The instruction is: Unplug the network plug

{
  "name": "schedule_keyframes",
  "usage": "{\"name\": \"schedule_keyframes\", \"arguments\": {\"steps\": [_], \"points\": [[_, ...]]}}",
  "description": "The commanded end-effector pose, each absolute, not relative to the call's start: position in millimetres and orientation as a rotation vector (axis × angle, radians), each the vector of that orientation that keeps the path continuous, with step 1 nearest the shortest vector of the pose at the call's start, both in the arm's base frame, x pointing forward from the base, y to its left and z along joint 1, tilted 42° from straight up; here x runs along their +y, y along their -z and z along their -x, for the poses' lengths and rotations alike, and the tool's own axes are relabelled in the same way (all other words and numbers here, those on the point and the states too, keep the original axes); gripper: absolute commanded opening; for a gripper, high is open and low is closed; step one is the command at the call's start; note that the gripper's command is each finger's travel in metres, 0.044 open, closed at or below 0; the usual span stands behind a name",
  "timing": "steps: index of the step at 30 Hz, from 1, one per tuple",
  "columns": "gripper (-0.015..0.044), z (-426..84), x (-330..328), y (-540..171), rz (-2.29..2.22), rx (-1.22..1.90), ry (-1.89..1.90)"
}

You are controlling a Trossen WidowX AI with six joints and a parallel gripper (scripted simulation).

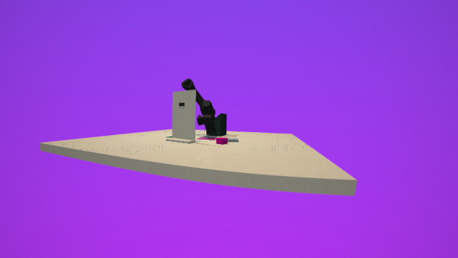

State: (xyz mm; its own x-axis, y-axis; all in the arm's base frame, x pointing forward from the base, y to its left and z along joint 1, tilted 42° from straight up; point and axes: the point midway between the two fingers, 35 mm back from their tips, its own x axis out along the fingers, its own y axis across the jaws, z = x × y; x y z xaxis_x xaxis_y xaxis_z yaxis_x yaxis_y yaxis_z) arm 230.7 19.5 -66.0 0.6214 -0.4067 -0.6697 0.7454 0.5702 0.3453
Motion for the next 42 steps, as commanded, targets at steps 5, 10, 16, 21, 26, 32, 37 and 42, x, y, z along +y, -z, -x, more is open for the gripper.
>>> {"name": "schedule_keyframes", "arguments": {"steps": [5,10,16,21,26,32,37,42], "points": [[0.0,-231.1,16.9,68.3,-0.658,0.577,0.718],[0.0,-232.0,16.7,67.2,-0.662,0.569,0.72],[0.0053,-232.0,16.7,67.2,-0.662,0.569,0.72],[0.0156,-232.0,16.7,67.2,-0.662,0.569,0.72],[0.0156,-231.7,16.9,66.9,-0.662,0.57,0.72],[0.0156,-229.3,19.2,64.5,-0.662,0.571,0.72],[0.0156,-227.2,21.0,62.5,-0.662,0.573,0.72],[0.0156,-225.0,22.7,60.3,-0.662,0.574,0.72]]}}
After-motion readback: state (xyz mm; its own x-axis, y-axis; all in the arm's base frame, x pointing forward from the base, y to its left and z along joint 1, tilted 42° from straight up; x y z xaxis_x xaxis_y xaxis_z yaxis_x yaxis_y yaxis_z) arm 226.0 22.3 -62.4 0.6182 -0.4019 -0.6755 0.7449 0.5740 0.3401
